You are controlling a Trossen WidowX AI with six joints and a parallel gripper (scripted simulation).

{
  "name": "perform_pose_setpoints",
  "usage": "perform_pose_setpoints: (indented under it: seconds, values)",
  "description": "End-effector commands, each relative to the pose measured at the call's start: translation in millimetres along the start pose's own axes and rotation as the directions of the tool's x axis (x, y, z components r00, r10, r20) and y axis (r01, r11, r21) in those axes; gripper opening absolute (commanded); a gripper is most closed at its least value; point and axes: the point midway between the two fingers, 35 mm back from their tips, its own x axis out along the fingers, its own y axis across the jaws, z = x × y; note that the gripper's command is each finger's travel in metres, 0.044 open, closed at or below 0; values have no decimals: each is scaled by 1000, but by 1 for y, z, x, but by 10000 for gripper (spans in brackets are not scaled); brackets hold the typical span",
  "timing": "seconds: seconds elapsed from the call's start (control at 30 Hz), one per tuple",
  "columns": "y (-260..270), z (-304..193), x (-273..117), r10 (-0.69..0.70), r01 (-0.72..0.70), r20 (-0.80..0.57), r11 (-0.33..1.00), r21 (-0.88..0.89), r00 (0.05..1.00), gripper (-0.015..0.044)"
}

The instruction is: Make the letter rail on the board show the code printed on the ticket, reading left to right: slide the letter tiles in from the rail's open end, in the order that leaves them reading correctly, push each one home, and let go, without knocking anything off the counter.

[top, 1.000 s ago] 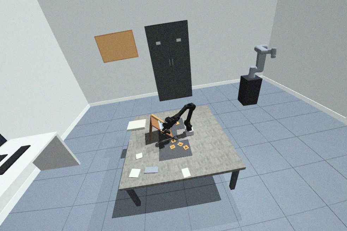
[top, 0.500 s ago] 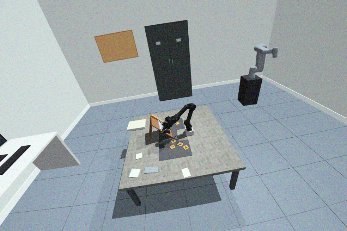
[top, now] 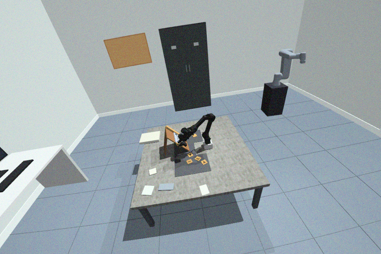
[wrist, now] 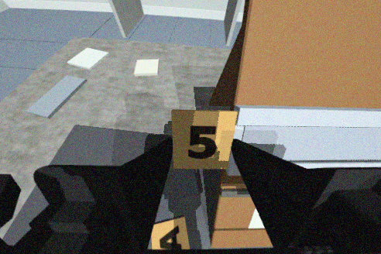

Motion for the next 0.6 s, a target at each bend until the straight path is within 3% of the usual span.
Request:
perform_pose_setpoints:
  seconds: [0.0,0.57]
  values:
    - [-2,-1,0,2,-2,-1,1000,-3,1000,0]
    - [-11,-1,0,1,-1,-1,1000,-4,1000,0]
